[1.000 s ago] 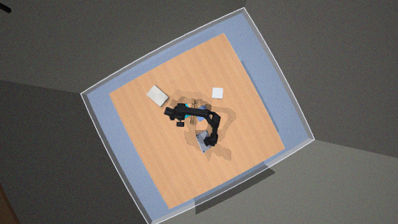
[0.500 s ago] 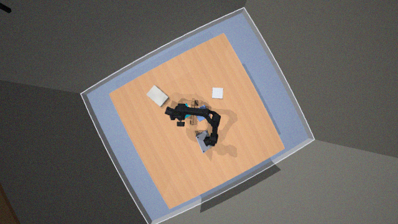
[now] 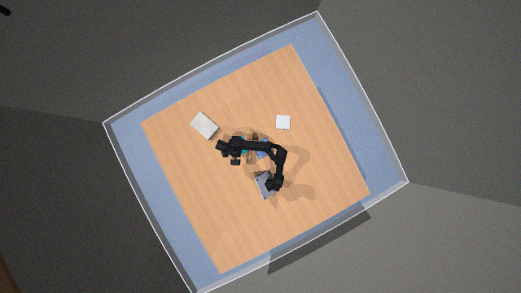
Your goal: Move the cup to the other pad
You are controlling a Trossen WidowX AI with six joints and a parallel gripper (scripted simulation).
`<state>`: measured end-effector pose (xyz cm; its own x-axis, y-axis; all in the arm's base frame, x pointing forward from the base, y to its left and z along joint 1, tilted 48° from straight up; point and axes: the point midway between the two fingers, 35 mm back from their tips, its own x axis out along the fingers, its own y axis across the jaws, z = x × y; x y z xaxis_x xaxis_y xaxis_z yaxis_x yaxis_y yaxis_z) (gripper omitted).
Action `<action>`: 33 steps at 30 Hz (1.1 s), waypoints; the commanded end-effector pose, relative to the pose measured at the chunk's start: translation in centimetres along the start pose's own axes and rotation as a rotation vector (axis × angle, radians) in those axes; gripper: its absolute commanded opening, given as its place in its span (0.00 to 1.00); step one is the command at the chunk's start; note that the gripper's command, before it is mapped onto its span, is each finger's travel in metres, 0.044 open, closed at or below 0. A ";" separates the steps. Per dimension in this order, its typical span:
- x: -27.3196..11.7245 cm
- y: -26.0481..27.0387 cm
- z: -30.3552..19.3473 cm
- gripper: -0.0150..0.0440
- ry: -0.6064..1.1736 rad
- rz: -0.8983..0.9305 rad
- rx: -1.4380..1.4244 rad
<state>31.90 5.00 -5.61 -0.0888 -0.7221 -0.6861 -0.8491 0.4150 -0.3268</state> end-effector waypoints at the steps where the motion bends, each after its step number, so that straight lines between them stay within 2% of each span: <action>1: 0.6 0.1 -0.3 0.25 0.010 0.003 -0.008; 19: 0.3 0.0 -0.1 0.25 0.002 0.002 0.000; 25: 0.3 0.0 -0.1 0.50 0.002 0.002 0.000; 33: 0.2 0.0 -0.1 0.50 0.002 0.002 0.000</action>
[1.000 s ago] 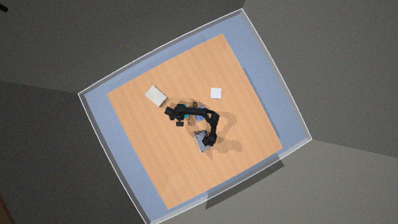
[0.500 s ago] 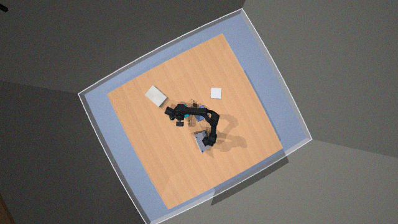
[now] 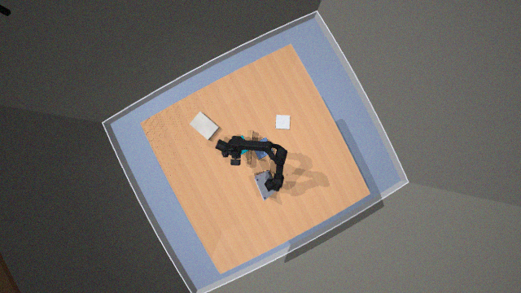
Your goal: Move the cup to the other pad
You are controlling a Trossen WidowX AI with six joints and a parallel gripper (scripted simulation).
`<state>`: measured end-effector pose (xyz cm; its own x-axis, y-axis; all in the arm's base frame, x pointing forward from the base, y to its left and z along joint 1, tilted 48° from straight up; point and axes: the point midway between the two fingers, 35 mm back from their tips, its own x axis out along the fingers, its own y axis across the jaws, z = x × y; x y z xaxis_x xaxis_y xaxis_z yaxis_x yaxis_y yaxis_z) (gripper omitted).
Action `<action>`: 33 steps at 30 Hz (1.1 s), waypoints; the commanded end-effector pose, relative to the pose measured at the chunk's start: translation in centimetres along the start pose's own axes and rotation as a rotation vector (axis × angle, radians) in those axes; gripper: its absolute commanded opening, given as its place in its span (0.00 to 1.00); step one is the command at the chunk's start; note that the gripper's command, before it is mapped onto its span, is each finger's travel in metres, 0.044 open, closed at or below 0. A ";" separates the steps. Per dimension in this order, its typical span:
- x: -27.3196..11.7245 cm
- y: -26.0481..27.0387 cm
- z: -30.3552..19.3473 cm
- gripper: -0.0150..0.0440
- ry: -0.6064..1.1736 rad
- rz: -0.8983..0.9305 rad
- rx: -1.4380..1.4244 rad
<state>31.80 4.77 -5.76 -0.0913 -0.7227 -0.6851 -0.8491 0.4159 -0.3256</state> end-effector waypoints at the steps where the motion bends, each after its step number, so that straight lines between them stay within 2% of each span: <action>1: -0.1 0.0 0.0 0.50 0.000 0.000 0.000; 33: -4.0 0.0 0.1 0.50 0.005 0.003 -0.007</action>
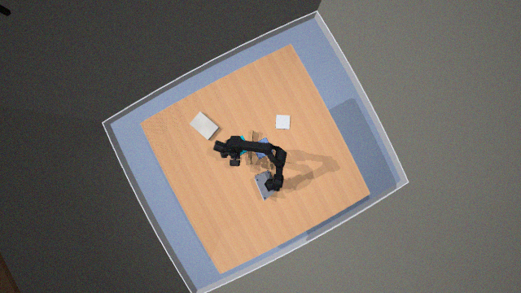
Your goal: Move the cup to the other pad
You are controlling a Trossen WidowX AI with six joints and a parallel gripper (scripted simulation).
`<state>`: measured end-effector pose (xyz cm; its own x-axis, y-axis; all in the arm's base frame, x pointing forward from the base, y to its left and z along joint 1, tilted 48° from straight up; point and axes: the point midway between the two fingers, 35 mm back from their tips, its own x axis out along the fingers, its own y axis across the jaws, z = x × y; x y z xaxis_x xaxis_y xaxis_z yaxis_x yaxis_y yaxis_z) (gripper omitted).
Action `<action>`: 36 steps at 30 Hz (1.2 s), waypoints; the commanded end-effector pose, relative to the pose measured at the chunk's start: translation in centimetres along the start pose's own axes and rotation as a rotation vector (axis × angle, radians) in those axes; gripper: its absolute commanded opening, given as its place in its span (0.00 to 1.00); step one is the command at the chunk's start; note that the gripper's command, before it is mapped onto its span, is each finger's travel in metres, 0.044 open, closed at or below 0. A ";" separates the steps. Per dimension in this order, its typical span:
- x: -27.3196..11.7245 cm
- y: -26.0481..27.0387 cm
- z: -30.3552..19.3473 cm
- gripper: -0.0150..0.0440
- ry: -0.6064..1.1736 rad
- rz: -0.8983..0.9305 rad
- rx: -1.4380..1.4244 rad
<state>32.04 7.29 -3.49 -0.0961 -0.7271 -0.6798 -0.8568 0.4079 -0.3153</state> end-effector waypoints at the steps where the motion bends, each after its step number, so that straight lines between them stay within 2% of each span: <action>1: -0.7 -0.1 0.0 0.50 -0.003 0.002 0.008; 8: -1.4 0.1 0.0 0.50 -0.002 0.002 0.007; 19: -1.2 0.1 0.0 0.99 0.001 0.000 -0.001; 36: -6.1 -0.1 0.1 1.00 -0.003 0.003 0.004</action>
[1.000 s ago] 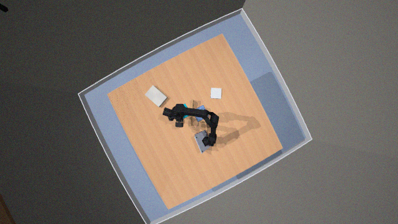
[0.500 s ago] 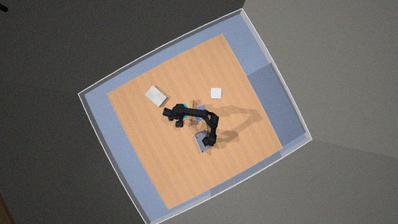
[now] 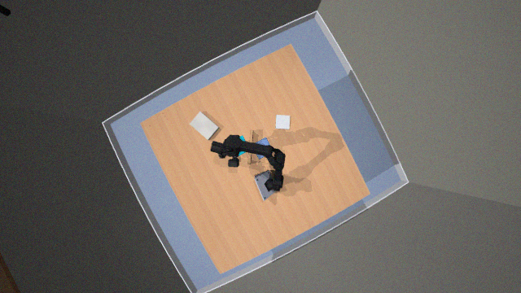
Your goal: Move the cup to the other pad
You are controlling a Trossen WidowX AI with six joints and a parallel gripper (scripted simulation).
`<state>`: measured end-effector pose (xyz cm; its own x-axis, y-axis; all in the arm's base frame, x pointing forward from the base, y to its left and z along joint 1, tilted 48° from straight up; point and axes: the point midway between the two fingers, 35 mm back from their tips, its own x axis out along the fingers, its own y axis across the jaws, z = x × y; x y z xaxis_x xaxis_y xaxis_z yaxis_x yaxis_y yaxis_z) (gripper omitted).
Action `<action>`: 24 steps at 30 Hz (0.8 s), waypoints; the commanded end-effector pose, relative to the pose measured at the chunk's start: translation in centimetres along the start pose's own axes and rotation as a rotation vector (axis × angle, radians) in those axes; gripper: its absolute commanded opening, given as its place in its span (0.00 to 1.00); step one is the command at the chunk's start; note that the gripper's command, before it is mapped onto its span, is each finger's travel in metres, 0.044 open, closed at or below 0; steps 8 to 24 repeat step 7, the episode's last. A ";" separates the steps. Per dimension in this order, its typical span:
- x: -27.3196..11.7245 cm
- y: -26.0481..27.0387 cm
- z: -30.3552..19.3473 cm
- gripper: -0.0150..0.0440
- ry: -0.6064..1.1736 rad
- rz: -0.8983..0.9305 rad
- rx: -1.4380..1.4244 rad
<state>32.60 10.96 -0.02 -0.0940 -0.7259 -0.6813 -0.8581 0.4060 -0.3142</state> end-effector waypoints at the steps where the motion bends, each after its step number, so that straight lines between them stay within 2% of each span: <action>1: -1.3 0.0 0.1 1.00 0.000 0.004 0.007; 24: -2.3 -0.1 0.0 1.00 0.000 0.004 0.008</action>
